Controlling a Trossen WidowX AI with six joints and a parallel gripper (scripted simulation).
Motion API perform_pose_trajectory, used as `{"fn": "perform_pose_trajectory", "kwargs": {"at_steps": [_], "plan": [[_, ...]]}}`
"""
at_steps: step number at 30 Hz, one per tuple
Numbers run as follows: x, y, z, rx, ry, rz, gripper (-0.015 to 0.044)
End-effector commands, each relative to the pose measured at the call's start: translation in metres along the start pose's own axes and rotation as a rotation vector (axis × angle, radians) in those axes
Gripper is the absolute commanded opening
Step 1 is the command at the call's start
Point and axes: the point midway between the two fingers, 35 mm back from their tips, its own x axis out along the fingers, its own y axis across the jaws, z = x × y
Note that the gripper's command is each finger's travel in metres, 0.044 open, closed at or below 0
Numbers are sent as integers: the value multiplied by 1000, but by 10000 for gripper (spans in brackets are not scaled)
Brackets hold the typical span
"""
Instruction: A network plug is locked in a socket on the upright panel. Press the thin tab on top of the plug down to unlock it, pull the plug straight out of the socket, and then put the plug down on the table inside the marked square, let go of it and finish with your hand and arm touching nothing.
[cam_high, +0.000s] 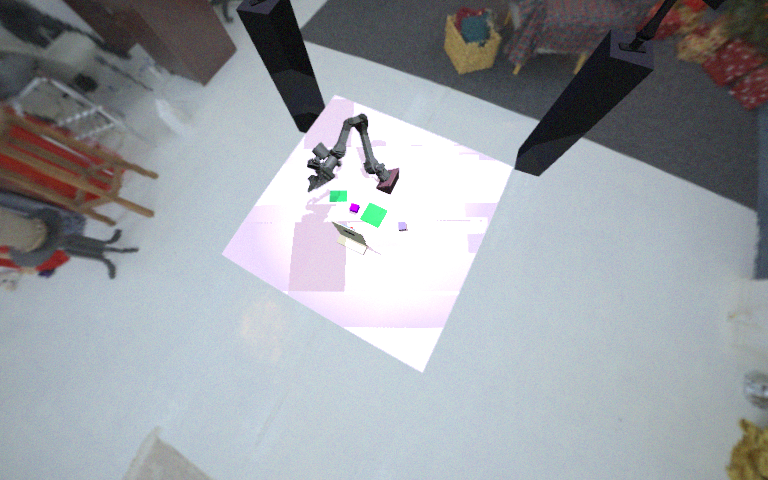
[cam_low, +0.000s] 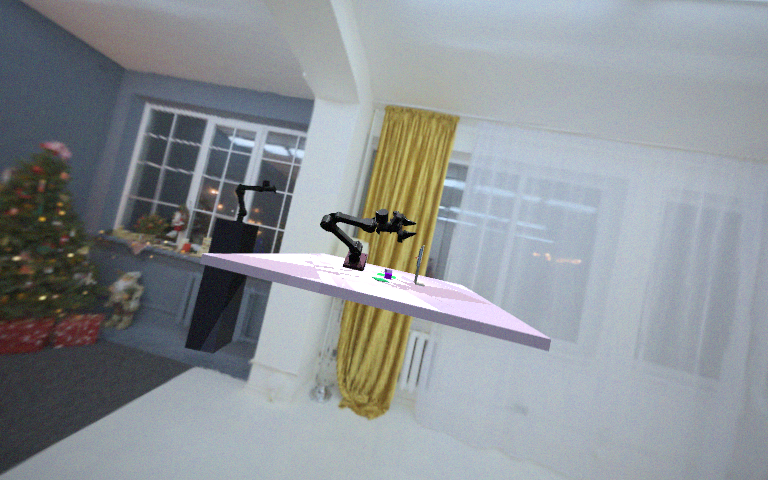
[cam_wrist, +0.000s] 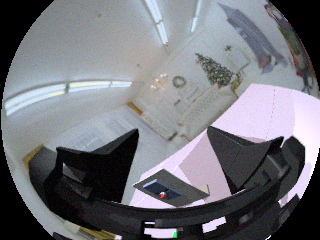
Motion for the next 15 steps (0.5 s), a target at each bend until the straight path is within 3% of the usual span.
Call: {"fn": "perform_pose_trajectory", "kwargs": {"at_steps": [1,9,15], "plan": [[1,0,-1,3,1,0,374],[20,4,-47,132,46,7,164],[28,8,-86,237,84,7,156]]}}
